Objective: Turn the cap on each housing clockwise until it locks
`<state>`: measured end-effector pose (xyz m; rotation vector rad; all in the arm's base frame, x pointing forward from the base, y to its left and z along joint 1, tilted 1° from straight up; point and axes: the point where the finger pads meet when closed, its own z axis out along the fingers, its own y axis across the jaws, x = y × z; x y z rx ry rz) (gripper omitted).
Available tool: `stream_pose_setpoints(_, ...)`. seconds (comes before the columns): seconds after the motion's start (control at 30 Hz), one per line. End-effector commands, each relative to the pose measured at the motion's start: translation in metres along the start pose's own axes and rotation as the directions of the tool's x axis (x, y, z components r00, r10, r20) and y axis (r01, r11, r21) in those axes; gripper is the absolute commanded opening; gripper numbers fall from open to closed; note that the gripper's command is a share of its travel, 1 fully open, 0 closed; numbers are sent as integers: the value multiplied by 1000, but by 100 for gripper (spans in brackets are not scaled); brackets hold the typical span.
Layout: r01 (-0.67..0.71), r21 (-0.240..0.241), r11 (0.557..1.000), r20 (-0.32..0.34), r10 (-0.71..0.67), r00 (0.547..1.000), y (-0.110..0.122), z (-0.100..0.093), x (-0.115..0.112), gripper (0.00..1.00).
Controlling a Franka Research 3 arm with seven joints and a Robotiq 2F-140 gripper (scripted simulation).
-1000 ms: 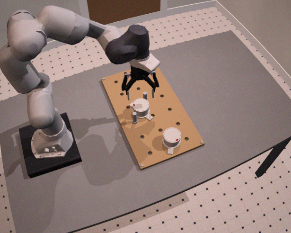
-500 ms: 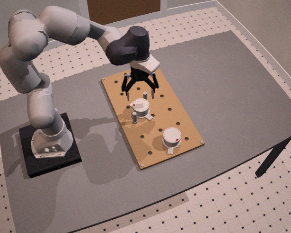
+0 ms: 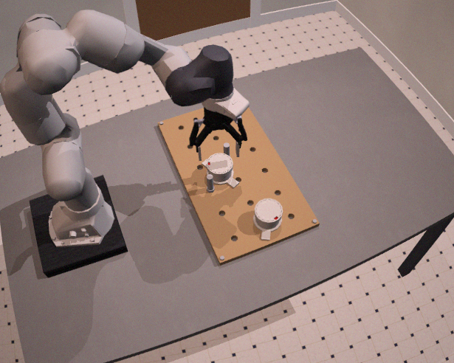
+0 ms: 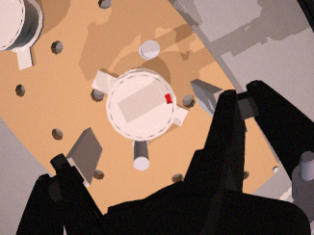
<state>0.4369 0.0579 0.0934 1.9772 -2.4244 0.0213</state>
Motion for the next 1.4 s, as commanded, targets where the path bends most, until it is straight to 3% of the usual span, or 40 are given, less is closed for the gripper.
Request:
stream_pose_setpoints(0.0,3,7,1000,0,-3,1000,-2,5,0,78)
stream_pose_setpoints(1.37,3,7,1000,0,-3,1000,-2,44,0,78)
